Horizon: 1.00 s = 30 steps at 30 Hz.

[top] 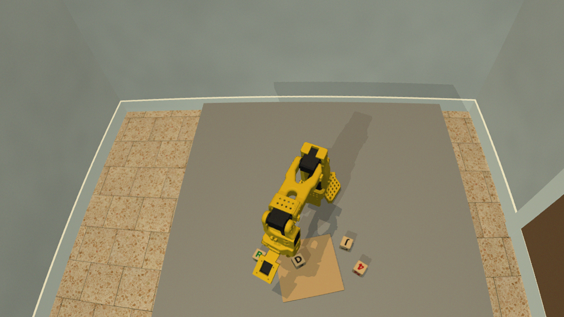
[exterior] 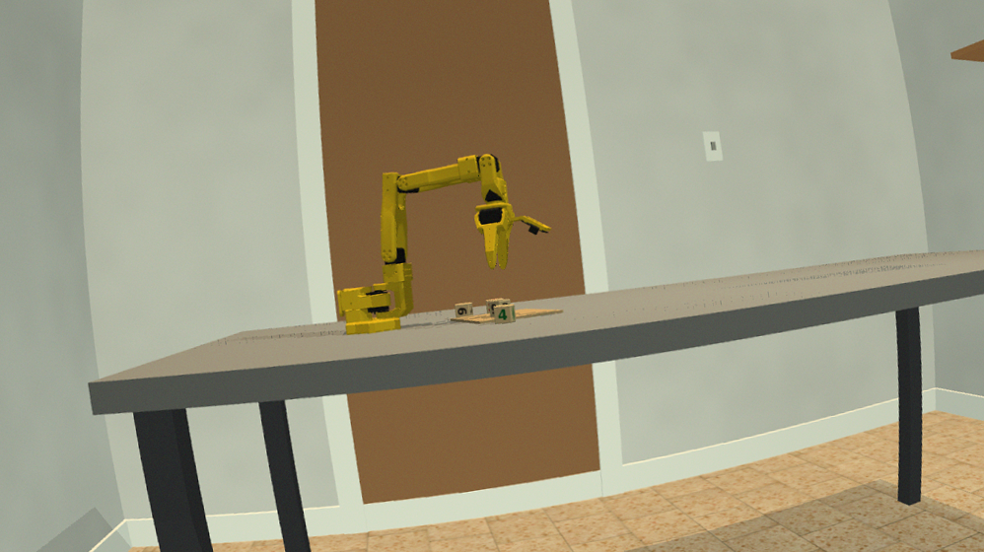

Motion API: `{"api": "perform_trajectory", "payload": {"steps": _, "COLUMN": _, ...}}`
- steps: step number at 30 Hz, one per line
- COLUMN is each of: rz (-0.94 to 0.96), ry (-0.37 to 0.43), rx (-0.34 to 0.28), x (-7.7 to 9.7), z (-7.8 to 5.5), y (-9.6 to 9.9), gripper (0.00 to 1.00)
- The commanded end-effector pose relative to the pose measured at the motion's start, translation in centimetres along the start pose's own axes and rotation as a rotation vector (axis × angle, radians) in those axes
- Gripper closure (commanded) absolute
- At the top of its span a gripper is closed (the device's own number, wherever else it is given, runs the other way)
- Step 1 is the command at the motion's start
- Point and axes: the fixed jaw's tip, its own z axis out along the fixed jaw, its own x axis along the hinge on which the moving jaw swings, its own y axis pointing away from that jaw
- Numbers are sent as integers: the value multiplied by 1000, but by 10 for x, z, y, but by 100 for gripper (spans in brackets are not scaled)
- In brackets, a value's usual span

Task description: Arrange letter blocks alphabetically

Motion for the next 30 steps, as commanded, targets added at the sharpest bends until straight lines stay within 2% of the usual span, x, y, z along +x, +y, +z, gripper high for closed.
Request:
{"api": "perform_trajectory", "payload": {"steps": 1, "rz": 83, "ry": -67, "rx": -4, "x": -14, "z": -9, "y": -18, "gripper": 68}}
{"api": "perform_trajectory", "payload": {"steps": 5, "rz": 156, "ry": -72, "rx": -1, "x": -19, "z": -8, "y": -35, "gripper": 68}}
{"api": "perform_trajectory", "payload": {"steps": 9, "rz": 189, "ry": -75, "rx": 1, "x": -21, "z": -7, "y": -43, "gripper": 68}}
{"api": "perform_trajectory", "payload": {"steps": 30, "rz": 192, "ry": -75, "rx": 1, "x": -21, "z": -7, "y": -43, "gripper": 68}}
